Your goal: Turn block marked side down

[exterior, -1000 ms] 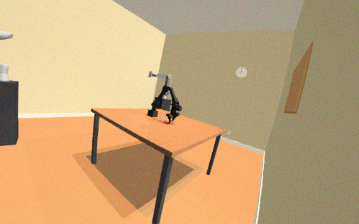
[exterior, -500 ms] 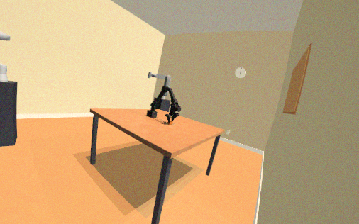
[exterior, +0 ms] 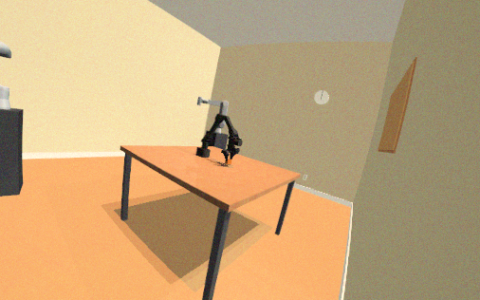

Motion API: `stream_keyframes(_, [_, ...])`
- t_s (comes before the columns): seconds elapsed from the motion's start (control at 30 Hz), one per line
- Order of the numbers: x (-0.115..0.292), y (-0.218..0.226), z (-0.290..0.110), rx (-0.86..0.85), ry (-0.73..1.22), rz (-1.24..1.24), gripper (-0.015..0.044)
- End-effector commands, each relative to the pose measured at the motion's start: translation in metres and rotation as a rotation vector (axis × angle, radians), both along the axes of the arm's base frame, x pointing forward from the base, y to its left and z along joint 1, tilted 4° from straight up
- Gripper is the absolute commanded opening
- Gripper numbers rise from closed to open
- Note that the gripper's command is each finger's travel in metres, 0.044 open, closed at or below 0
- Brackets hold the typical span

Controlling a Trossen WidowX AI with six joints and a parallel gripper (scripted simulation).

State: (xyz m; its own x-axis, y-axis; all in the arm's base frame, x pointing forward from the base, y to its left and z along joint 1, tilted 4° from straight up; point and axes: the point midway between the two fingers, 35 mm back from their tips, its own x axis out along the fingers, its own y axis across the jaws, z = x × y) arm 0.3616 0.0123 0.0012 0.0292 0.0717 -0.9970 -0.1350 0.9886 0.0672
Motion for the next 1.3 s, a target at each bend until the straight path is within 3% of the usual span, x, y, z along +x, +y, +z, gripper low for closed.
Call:
stream_keyframes(0.0, [-0.001,0.000,-0.004,0.010,-0.048,-0.005,0.0000])
stream_keyframes(0.93, [-0.008,0.000,-0.010,0.069,-0.485,-0.034,0.0000])
stream_keyframes(1.27, [-0.005,0.000,-0.016,0.076,-0.541,-0.038,0.0000])
